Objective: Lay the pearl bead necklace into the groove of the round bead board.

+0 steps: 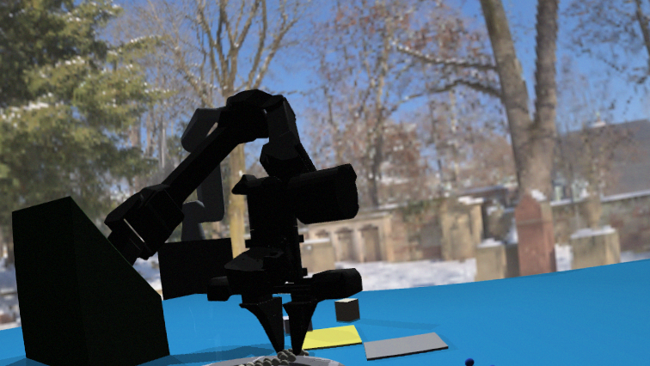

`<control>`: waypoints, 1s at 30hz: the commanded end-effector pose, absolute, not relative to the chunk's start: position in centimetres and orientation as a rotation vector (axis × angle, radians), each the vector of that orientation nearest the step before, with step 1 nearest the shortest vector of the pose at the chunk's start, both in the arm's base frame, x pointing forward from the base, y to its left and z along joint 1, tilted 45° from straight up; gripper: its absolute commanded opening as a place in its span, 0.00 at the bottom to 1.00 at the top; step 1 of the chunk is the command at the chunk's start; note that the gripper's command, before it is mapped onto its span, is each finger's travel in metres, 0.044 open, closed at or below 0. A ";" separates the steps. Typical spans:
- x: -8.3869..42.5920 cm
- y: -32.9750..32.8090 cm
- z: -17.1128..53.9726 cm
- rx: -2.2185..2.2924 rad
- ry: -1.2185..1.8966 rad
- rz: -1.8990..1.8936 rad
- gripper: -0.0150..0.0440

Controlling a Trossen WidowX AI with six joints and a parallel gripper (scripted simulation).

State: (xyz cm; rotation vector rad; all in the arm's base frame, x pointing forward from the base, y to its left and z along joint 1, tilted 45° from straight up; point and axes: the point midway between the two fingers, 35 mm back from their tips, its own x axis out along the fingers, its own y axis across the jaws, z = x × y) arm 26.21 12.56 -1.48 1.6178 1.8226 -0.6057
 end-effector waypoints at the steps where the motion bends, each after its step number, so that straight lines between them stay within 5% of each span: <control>1: 26.3 12.6 -1.5 1.617 1.821 -0.602 0.25; 30: 27.5 9.1 -1.4 1.622 1.824 -0.608 0.25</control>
